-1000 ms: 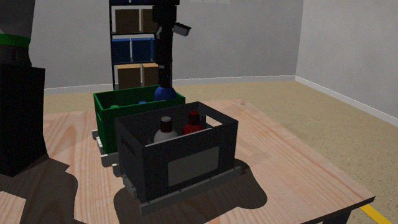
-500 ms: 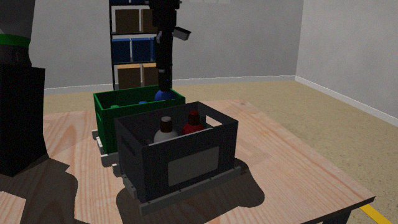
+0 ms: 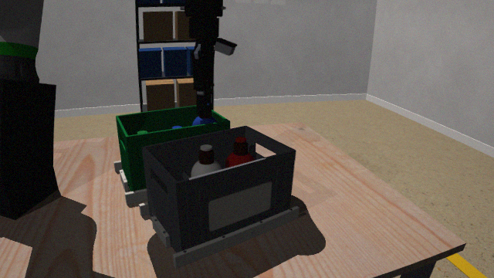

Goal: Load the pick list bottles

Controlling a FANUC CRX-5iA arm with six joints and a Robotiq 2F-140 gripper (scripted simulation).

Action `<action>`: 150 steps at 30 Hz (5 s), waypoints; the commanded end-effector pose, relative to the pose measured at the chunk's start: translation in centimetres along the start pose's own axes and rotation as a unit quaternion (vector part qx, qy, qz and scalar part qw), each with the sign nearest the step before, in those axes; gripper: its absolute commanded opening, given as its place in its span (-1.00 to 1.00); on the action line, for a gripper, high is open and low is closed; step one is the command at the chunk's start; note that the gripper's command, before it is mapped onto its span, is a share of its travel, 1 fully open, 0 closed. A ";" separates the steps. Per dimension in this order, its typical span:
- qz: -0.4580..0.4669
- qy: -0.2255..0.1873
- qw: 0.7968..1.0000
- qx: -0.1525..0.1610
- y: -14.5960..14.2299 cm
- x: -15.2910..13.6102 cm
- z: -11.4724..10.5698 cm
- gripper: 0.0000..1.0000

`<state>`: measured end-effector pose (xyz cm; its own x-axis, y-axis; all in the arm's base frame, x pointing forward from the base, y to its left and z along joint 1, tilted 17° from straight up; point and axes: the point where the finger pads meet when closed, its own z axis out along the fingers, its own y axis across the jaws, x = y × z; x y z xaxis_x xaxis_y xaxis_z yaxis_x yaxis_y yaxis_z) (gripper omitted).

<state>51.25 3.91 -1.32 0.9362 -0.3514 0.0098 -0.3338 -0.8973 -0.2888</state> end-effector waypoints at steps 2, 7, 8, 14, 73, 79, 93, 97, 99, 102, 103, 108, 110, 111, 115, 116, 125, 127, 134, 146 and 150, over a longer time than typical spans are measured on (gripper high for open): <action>0.000 0.001 1.000 0.000 0.0 0.1 0.2 -0.80; 0.000 0.001 1.000 0.000 0.0 0.1 0.7 -0.80; 0.000 0.001 1.000 0.000 0.0 0.1 0.8 -0.80; 0.000 0.001 1.000 0.000 0.0 0.1 1.2 -0.80; 0.000 0.001 1.000 0.000 0.0 0.1 4.4 -0.80; 0.000 0.001 1.000 0.000 0.0 0.1 4.6 -0.80; 0.000 0.001 1.000 0.000 0.0 0.1 5.1 -0.80; 0.000 0.001 1.000 0.000 0.0 0.1 5.1 -0.80; 0.000 0.001 1.000 0.000 0.0 0.1 5.1 -0.80; 0.000 0.001 1.000 0.000 0.0 0.1 5.4 -0.12; 0.000 0.001 1.000 0.000 0.0 0.1 5.4 -0.12; 0.000 0.001 1.000 0.000 0.0 0.1 5.4 -0.12; 0.000 0.001 1.000 0.000 0.0 0.1 5.4 -0.12; 0.000 0.001 1.000 0.000 0.0 0.1 5.4 -0.12; 0.000 0.001 1.000 0.000 0.0 0.1 5.4 -0.12; 0.000 0.001 1.000 0.000 0.0 0.1 5.4 -0.12; 0.000 0.001 1.000 0.000 0.0 0.1 5.4 -0.12; 0.000 0.001 1.000 0.000 0.0 0.1 5.4 -0.12; 0.000 0.001 1.000 0.000 0.0 0.1 4.0 -0.12; 0.000 0.001 1.000 0.000 0.0 0.1 1.1 -0.12; 0.000 0.001 1.000 0.000 0.0 0.1 0.3 -0.12</action>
<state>51.35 4.12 -2.09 0.9362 -0.3514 0.0100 -0.3337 -0.8974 -0.2888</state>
